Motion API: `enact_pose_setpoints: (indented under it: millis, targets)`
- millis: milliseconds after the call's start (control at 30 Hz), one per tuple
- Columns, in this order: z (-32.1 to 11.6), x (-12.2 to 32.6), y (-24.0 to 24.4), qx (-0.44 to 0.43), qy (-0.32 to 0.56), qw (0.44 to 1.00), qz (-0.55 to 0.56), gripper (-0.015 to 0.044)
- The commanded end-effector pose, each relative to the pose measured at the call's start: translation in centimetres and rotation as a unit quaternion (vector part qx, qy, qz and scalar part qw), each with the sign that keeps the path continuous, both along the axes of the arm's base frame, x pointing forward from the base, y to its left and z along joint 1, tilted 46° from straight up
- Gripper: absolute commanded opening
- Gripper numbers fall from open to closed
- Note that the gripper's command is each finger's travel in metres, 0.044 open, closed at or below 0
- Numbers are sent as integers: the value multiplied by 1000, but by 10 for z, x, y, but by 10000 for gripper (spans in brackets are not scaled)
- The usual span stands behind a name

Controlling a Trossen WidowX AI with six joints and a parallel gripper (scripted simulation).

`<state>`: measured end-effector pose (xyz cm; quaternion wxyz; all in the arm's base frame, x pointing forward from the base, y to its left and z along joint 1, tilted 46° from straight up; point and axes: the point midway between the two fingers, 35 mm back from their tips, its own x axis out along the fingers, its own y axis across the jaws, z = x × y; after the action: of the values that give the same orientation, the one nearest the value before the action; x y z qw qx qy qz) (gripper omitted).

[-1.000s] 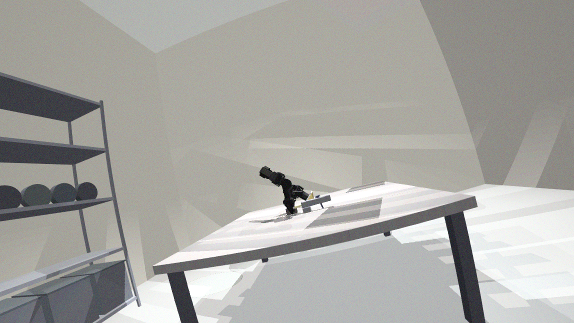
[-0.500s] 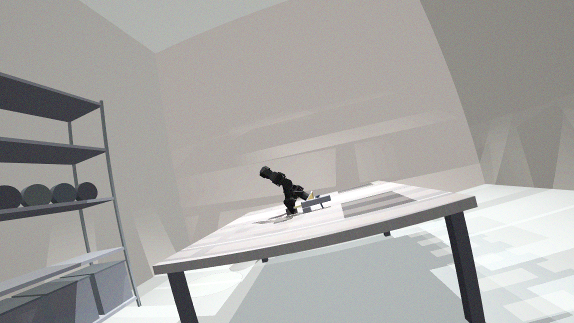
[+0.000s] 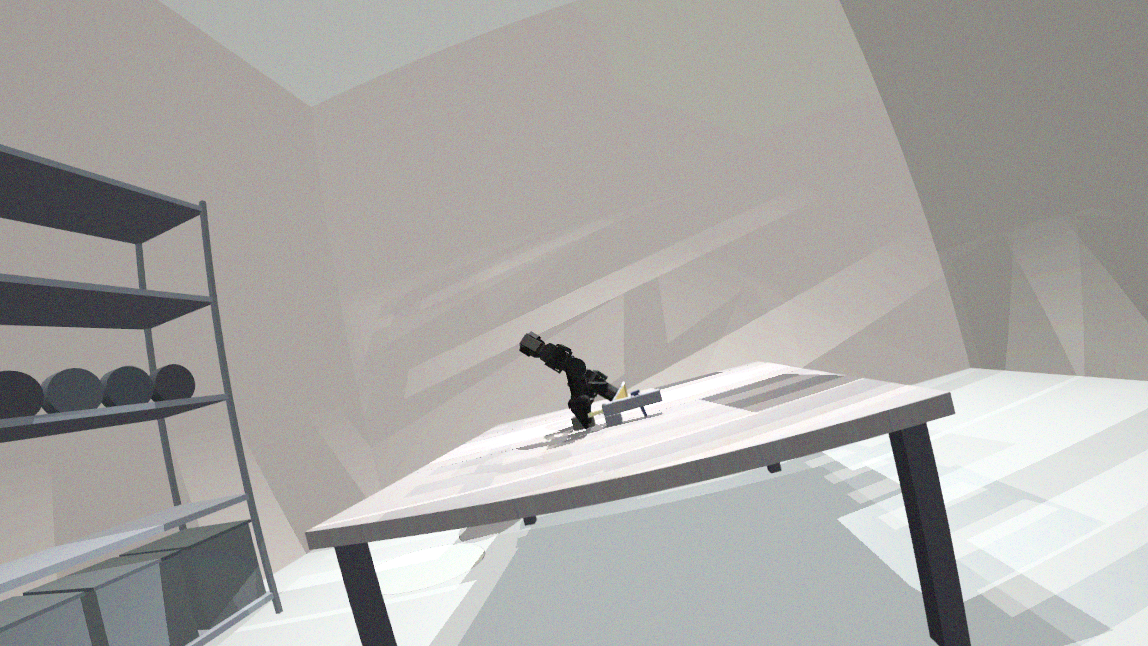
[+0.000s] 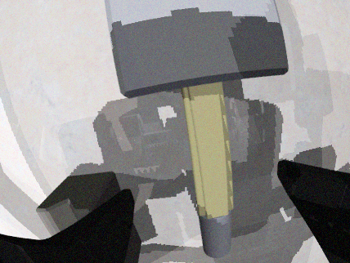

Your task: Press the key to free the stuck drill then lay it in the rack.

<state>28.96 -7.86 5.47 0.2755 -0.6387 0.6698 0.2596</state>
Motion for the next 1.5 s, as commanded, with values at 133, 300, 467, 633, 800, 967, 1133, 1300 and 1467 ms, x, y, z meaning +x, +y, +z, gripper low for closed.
enact_pose_setpoints:
  millis: [133, 300, 467, 633, 800, 967, 1133, 1300, 1467]
  targets:
    - [-4, 0, 1, 2, 2, 1000, -1, 440]
    - [-4, 0, 1, 2, 2, 1000, -1, 440]
    - [-5, -1, 2, 2, 2, 1000, -1, 440]
    - [-6, -1, 2, 2, 2, 1000, -1, 440]
    - [-6, -1, 2, 2, 2, 1000, -1, 440]
    - [-6, -1, 2, 2, 2, 1000, -1, 440]
    - [-6, -1, 2, 2, 2, 1000, -1, 440]
    - [-6, -1, 2, 2, 2, 1000, -1, 440]
    - [-3, 0, 1, 0, -1, 1000, 0, 361]
